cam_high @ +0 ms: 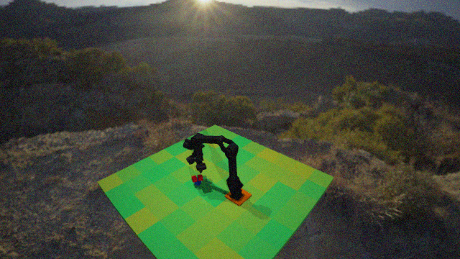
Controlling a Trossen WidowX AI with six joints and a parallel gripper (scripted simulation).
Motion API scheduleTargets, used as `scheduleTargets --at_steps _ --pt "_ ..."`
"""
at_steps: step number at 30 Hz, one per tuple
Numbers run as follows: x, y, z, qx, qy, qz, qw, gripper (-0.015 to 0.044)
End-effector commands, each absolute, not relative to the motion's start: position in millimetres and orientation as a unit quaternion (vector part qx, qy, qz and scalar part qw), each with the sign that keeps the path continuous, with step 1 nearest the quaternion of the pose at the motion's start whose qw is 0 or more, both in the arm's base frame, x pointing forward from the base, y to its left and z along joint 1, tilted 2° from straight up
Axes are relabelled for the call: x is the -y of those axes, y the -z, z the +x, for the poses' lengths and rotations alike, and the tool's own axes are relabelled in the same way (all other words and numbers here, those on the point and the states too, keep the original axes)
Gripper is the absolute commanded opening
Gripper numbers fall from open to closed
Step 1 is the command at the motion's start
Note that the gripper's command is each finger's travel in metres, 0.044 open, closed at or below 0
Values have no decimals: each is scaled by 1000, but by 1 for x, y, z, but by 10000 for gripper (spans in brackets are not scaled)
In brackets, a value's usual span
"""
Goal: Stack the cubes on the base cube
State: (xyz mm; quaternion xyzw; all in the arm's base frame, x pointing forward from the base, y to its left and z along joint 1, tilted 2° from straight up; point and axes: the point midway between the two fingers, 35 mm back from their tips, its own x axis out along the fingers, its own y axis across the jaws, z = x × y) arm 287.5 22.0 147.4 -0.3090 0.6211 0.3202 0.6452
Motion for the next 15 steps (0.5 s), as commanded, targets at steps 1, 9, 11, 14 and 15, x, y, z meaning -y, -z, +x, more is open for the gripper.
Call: scheduleTargets --at_steps 1,9,11,14,15 --pt "-22 -153 288 -620 -320 -310 646 362" --pt "-27 -154 288 -620 -320 -308 647 400" --pt "-41 -155 289 -618 -319 -306 650 400" --pt "-76 -157 289 -613 -320 -301 656 400" --pt "-91 -158 287 -613 -321 -300 656 400"
